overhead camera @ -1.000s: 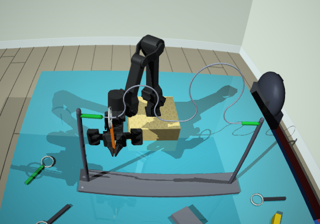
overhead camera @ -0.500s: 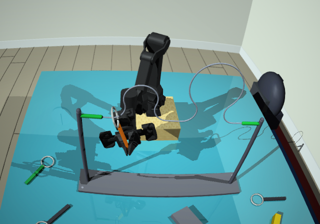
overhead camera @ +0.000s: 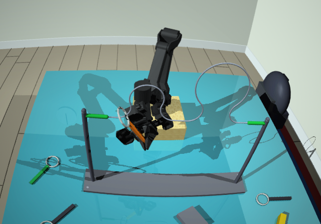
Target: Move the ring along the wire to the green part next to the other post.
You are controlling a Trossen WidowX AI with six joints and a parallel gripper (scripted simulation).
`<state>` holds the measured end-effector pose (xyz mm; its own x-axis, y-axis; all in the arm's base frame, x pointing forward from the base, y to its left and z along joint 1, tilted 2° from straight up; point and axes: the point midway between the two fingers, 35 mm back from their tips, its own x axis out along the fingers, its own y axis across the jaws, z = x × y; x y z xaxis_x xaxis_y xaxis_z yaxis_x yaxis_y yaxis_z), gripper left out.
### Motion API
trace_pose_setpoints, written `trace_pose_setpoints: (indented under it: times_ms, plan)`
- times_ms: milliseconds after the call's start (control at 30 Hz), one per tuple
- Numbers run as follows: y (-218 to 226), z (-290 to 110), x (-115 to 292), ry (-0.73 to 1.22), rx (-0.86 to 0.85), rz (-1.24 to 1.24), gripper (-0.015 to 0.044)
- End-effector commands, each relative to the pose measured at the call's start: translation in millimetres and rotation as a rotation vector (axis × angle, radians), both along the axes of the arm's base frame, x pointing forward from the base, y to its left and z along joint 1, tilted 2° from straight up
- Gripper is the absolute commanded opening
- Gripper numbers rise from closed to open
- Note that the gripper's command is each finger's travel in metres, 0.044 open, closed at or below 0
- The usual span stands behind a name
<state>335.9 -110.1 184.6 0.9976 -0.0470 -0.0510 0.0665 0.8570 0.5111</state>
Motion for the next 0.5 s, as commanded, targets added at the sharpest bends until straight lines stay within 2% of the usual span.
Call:
trace_pose_setpoints:
  times_ms: [0, 467]
  plan:
    - [9.6, 9.1, -4.2, 0.023, 0.067, 0.03, -0.015]
    - [41.8, 41.8, -27.0, 0.14, 0.342, 0.161, -0.015]
